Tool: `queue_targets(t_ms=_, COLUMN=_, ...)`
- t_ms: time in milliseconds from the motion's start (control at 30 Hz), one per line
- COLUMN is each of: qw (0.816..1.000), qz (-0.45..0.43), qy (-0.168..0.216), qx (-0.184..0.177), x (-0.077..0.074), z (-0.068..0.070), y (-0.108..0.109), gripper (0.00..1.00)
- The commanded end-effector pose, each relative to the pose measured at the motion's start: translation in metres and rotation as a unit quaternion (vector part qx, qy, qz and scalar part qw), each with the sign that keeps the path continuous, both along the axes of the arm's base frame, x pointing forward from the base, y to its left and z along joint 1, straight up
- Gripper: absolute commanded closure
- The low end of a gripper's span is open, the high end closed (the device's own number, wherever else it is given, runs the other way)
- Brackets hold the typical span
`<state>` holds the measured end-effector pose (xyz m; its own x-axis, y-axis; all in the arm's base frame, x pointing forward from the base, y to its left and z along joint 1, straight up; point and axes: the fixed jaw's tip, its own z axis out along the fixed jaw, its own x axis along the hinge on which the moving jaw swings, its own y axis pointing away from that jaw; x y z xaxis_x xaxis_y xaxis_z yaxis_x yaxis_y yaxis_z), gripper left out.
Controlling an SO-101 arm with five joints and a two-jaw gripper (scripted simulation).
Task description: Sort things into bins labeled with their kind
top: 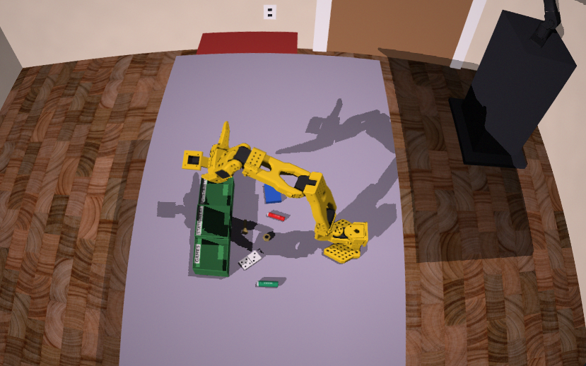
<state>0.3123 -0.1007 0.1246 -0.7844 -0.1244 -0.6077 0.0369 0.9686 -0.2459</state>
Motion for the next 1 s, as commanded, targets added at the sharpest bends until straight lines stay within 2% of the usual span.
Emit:
queue_targets(t_ms=0, qw=1.000, qz=-0.003, qy=-0.028, qx=-0.012, x=0.0029, z=0.0144, y=-0.0048, gripper=0.00)
queue_targets(t_ms=967, qw=0.999, qz=-0.003, qy=-0.030, qx=-0.013, x=0.0026, z=0.0169, y=-0.0047, gripper=0.00)
